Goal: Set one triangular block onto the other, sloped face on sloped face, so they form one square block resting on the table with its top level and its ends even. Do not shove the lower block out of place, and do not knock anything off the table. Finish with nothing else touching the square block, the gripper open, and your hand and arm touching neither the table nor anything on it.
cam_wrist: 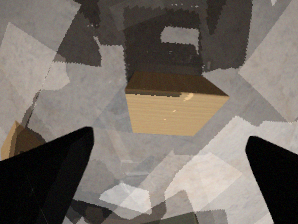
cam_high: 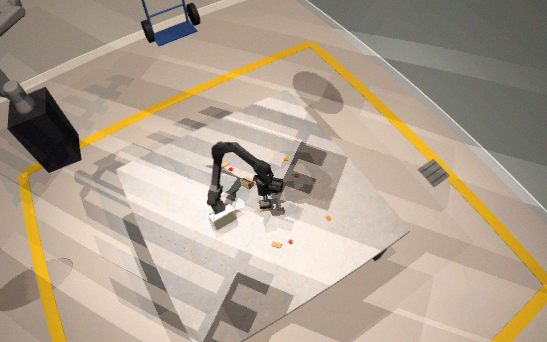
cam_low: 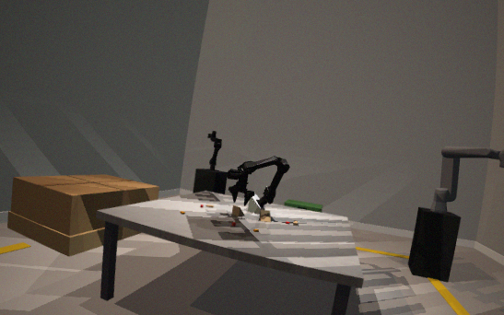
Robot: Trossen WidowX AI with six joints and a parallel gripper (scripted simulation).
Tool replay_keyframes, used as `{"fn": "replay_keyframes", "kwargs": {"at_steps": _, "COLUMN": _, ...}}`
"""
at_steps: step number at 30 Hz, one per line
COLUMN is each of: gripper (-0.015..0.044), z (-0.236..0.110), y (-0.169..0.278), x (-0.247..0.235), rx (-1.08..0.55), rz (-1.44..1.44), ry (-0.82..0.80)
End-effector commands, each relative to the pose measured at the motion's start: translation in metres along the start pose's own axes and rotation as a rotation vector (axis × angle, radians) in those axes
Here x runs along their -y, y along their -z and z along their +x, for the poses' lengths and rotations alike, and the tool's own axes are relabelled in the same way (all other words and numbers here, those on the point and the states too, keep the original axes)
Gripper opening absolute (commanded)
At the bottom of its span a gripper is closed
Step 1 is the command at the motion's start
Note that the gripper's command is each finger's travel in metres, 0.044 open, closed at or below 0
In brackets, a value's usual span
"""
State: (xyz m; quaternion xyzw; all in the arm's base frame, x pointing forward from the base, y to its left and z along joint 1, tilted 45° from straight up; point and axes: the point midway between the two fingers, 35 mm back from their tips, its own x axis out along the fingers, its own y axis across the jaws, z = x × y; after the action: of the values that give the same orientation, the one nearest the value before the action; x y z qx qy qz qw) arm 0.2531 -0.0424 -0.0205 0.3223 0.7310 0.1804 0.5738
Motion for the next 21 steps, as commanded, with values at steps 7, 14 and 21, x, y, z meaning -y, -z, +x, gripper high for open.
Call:
{"fn": "replay_keyframes", "kwargs": {"at_steps": 7, "gripper": 0.0440, "z": 0.017, "y": -0.001, "x": 0.000, "rx": 0.000, "rz": 0.007, "ry": -0.006}}
{"fn": "replay_keyframes", "kwargs": {"at_steps": 14, "gripper": 0.0440, "z": 0.028, "y": -0.002, "x": 0.000, "rx": 0.000, "rz": 0.007, "ry": -0.007}}
{"fn": "replay_keyframes", "kwargs": {"at_steps": 21, "gripper": 0.0440, "z": 0.040, "y": -0.002, "x": 0.000, "rx": -0.001, "rz": 0.007, "ry": -0.008}}
